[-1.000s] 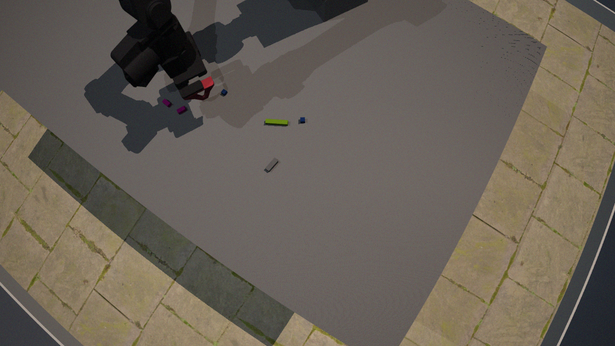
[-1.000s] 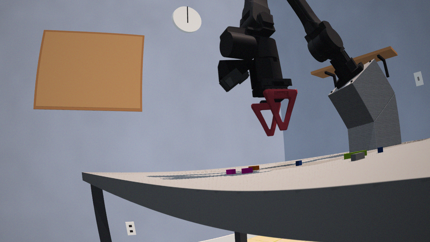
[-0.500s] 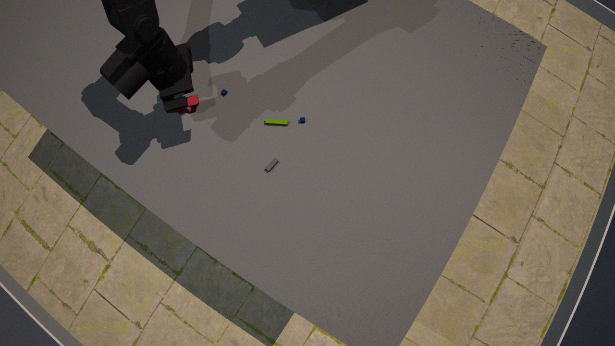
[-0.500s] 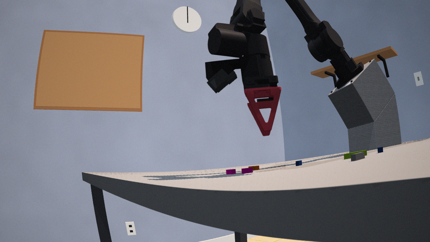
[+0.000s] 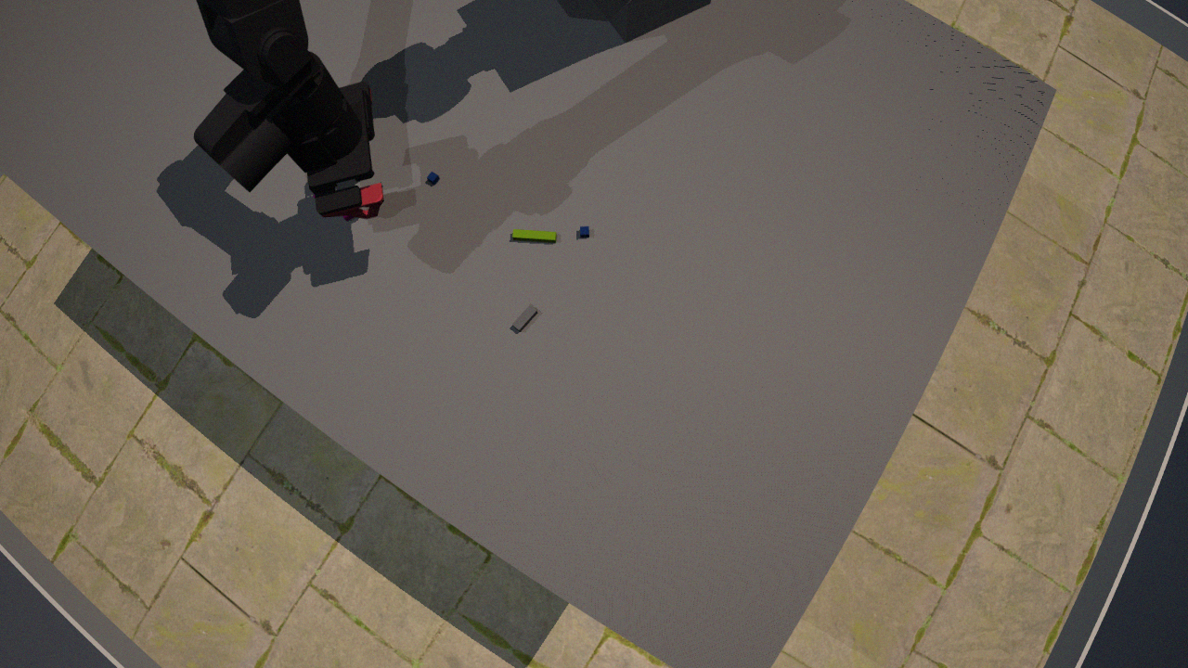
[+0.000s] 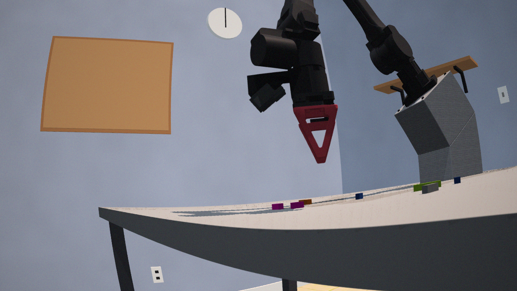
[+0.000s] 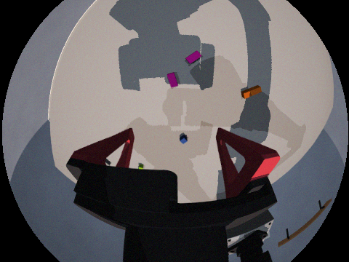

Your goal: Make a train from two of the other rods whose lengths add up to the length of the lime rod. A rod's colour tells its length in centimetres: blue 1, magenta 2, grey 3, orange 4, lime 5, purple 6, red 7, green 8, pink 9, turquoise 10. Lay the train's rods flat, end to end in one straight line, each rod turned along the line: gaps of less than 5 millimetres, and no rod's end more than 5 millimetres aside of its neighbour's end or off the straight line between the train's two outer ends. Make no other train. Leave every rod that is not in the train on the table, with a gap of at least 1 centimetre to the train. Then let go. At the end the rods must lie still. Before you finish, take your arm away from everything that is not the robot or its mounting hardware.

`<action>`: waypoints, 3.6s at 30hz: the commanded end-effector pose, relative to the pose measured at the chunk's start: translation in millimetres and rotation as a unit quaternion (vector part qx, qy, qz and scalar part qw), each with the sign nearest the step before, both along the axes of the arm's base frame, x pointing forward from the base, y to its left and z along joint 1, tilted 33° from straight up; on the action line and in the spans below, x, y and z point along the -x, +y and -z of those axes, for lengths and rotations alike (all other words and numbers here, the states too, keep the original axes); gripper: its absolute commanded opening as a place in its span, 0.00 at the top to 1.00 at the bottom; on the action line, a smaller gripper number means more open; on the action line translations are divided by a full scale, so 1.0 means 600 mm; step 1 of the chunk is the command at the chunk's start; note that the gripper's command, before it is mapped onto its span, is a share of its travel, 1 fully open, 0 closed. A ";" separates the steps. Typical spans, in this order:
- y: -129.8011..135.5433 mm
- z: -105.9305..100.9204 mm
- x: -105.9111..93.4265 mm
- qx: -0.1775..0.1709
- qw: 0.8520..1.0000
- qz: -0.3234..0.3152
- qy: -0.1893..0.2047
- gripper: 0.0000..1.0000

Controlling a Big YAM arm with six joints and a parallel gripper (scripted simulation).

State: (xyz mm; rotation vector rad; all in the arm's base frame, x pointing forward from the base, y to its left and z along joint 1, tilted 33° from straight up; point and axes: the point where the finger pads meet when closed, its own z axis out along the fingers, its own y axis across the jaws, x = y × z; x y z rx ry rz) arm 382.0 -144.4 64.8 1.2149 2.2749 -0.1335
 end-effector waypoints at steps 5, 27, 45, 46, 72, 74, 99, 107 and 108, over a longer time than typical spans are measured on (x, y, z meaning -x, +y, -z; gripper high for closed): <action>0.001 -0.012 -0.014 0.002 1.000 0.001 -0.010 0.00; 0.001 -0.012 -0.014 0.002 1.000 0.001 -0.010 0.00; 0.001 -0.012 -0.014 0.002 1.000 0.001 -0.010 0.00; 0.001 -0.012 -0.014 0.002 1.000 0.001 -0.010 0.00; -0.033 -0.029 -0.028 -0.054 0.991 0.115 -0.049 0.00; -0.034 -0.029 -0.028 -0.053 0.991 0.115 -0.049 0.00; -0.075 -0.057 -0.050 -0.143 0.937 0.294 -0.121 0.00; -0.073 -0.051 -0.048 -0.163 0.922 0.328 -0.130 0.00; -0.073 -0.051 -0.048 -0.163 0.922 0.328 -0.130 0.00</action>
